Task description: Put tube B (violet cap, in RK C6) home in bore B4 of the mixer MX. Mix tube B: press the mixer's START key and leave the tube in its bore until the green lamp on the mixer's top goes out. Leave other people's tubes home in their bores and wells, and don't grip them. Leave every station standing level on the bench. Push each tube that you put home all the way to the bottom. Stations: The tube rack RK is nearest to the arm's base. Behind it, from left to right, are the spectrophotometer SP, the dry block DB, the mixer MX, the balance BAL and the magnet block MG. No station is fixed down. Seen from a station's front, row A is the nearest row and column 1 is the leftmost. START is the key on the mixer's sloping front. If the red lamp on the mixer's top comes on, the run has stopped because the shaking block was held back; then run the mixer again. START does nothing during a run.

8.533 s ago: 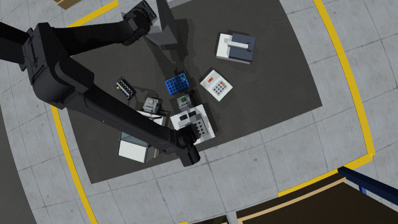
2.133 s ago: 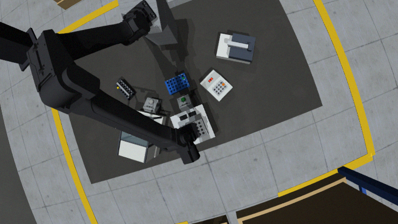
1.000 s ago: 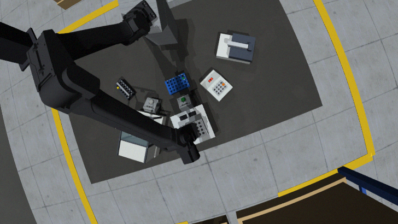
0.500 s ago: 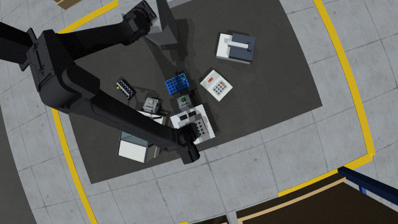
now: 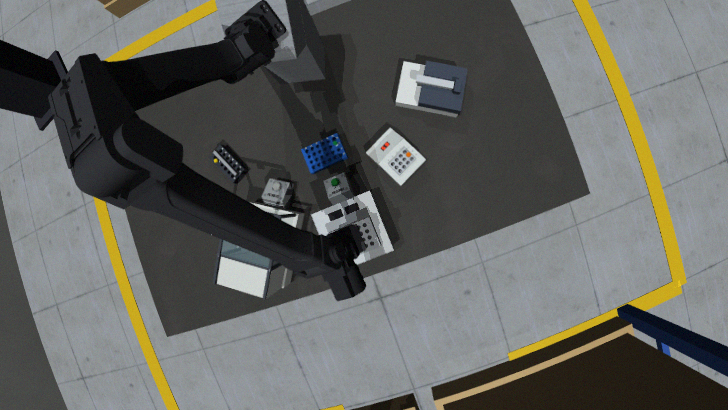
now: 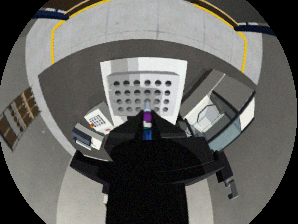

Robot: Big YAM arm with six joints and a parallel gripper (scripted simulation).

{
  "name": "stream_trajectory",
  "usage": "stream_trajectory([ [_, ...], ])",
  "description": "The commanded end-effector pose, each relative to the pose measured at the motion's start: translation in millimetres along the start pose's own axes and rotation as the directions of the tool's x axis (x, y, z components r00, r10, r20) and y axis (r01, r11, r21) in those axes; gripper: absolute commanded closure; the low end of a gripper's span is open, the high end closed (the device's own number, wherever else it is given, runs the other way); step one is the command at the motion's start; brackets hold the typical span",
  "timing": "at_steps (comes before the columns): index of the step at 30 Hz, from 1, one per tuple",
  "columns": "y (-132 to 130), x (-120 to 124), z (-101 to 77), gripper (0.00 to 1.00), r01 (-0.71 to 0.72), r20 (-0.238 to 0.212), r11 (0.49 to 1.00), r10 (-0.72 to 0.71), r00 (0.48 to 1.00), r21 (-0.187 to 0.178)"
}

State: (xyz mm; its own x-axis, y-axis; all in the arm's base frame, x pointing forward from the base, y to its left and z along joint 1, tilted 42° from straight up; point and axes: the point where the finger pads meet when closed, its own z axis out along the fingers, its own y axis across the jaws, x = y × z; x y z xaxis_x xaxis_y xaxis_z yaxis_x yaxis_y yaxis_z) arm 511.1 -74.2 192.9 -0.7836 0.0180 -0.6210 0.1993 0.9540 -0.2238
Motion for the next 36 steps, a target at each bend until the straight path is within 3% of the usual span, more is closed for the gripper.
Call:
stream_trajectory([
  [1, -0.5, -13.0, -8.1, 0.91, -0.005, 0.034, 1.000, 0.005, 0.999, -0.001],
  [15, -0.4, -12.5, -8.1, 0.91, -0.005, 0.034, 1.000, 0.005, 0.999, -0.001],
  [16, 3.5, -10.1, -14.0, 0.91, 0.001, 0.048, 1.000, 0.000, 0.999, -0.007],
  [36, -0.3, -12.0, -8.0, 0.91, -0.005, 0.034, 1.000, 0.005, 0.999, -0.001],
])
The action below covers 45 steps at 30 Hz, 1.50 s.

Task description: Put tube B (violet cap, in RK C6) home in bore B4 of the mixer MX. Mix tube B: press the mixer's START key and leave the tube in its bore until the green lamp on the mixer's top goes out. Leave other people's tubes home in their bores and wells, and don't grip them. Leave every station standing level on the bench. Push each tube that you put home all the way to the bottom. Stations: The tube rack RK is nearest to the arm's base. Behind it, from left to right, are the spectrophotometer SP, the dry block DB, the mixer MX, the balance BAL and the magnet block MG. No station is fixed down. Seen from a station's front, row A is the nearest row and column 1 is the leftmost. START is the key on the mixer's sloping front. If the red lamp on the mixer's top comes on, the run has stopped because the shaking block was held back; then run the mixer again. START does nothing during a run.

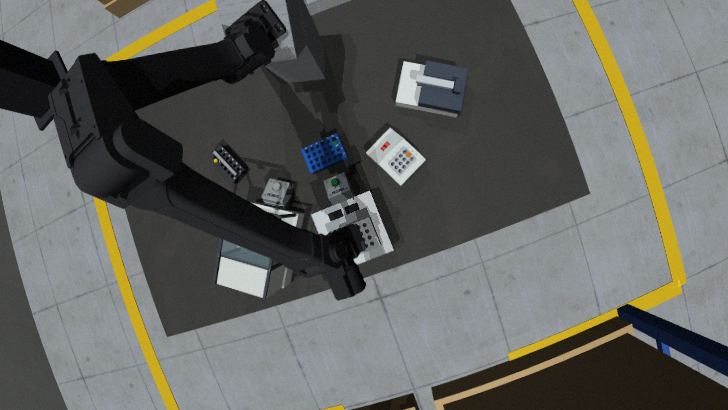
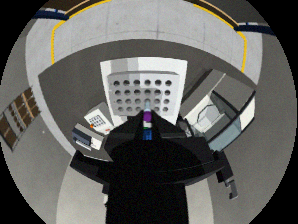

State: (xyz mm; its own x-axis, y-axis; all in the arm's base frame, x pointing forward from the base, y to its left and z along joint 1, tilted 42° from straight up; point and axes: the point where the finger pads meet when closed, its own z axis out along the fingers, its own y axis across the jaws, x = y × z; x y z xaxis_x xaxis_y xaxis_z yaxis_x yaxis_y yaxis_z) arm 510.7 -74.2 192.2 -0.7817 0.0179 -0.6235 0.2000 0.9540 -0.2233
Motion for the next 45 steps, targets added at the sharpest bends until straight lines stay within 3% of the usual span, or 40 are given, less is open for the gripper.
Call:
stream_trajectory([
  [1, -0.4, -12.7, -8.3, 0.91, -0.004, 0.031, 1.000, 0.004, 1.000, -0.001],
  [14, 3.9, -8.0, -9.6, 0.91, 0.004, 0.036, 1.000, -0.004, 0.999, -0.006],
  [19, 4.5, 1.0, 6.5, 0.91, 0.012, 0.004, 1.000, -0.012, 1.000, -0.004],
  [45, -3.8, 4.8, 13.8, 0.91, 0.004, 0.001, 1.000, -0.004, 1.000, 0.004],
])
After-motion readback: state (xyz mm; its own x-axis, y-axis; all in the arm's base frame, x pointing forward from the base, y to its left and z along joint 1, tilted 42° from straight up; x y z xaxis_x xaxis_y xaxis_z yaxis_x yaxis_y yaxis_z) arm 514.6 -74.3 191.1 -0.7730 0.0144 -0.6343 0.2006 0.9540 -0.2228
